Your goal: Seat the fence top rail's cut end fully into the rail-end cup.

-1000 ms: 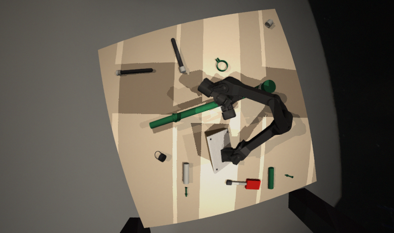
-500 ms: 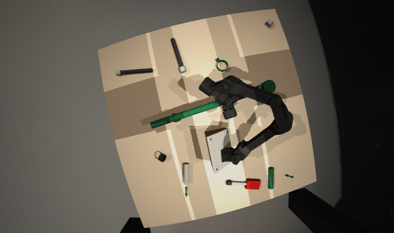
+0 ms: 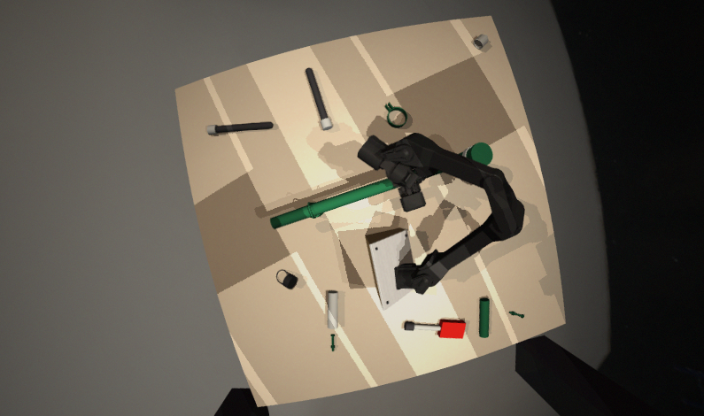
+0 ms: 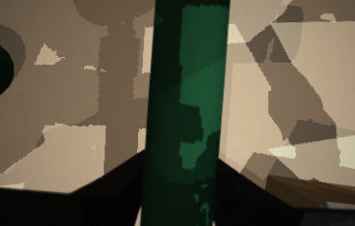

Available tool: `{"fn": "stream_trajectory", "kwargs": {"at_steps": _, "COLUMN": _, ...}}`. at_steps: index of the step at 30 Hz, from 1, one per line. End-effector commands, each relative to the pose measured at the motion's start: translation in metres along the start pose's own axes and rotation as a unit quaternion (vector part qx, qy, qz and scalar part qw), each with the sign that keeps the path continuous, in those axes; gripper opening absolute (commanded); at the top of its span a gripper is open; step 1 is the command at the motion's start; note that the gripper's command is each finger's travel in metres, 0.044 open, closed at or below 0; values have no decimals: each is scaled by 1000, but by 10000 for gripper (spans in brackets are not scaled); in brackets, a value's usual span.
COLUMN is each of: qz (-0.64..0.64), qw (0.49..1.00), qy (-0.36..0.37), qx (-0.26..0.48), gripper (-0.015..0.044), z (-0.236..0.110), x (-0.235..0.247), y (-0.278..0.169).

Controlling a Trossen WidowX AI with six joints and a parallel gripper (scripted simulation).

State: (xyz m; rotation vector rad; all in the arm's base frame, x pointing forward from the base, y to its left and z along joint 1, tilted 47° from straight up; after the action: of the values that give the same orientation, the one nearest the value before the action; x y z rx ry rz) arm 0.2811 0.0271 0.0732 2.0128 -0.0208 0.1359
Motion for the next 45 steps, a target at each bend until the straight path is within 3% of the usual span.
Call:
{"fn": "stream_trajectory", "kwargs": {"at_steps": 1, "qz": 8, "qw": 1000, "qy": 15, "qx": -1, "gripper": 0, "z": -5, "x": 6, "y": 7}}
{"fn": "stream_trajectory", "kwargs": {"at_steps": 45, "qz": 8, "qw": 1000, "qy": 15, "qx": -1, "gripper": 0, "z": 3, "x": 3, "y": 20}}
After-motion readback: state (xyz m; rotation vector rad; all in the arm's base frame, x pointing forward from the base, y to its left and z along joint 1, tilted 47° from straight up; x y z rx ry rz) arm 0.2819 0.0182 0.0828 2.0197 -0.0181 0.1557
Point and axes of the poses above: the point midway between the two fingers, 35 mm back from their tips, its own z axis out along the fingers, its own x axis across the jaws, y = z × x, the point moved 3 cm from there along -z, back along the fingers, and after that the axes turned 14 degrees about z, right-handed, at the moved point
